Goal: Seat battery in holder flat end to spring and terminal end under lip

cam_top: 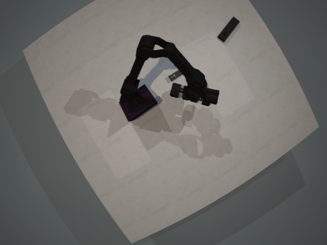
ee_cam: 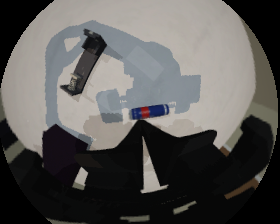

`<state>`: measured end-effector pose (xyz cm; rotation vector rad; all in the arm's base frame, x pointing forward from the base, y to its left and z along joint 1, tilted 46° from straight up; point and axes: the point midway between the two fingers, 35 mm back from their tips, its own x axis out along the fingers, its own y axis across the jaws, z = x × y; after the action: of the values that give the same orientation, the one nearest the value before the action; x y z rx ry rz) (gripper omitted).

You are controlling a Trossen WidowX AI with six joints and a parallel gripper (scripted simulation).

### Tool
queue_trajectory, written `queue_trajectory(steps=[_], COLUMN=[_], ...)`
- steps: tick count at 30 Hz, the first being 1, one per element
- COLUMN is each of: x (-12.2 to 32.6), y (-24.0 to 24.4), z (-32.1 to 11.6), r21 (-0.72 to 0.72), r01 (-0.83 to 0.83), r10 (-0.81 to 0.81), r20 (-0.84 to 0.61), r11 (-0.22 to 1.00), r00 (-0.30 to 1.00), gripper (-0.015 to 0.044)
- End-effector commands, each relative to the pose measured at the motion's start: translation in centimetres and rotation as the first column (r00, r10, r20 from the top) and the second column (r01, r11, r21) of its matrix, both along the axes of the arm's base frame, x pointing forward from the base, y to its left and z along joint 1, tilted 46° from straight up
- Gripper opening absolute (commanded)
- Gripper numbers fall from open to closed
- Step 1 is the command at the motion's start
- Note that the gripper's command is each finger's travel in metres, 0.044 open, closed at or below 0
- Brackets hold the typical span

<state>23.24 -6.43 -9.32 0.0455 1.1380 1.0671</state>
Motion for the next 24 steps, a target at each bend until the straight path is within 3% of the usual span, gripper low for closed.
queue_trajectory(steps=[1,9,21,24], x=[0.1,0.0,0.1,0.2], y=[-0.9,-5.6,-5.6,-5.3], z=[0.7,5.4,5.4,4.9], r21=[-0.003,-0.002,-0.002,-0.004], r01=[-0.001,-0.002,0.008,0.103], r10=[0.001,0.002,-0.008,-0.103], r20=[0.002,0.001,0.004,-0.093], r11=[1.000,1.000,1.000,0.995], r00=[1.000,1.000,1.000,0.990], gripper=[0.0000,0.0000,0.0000,0.0079])
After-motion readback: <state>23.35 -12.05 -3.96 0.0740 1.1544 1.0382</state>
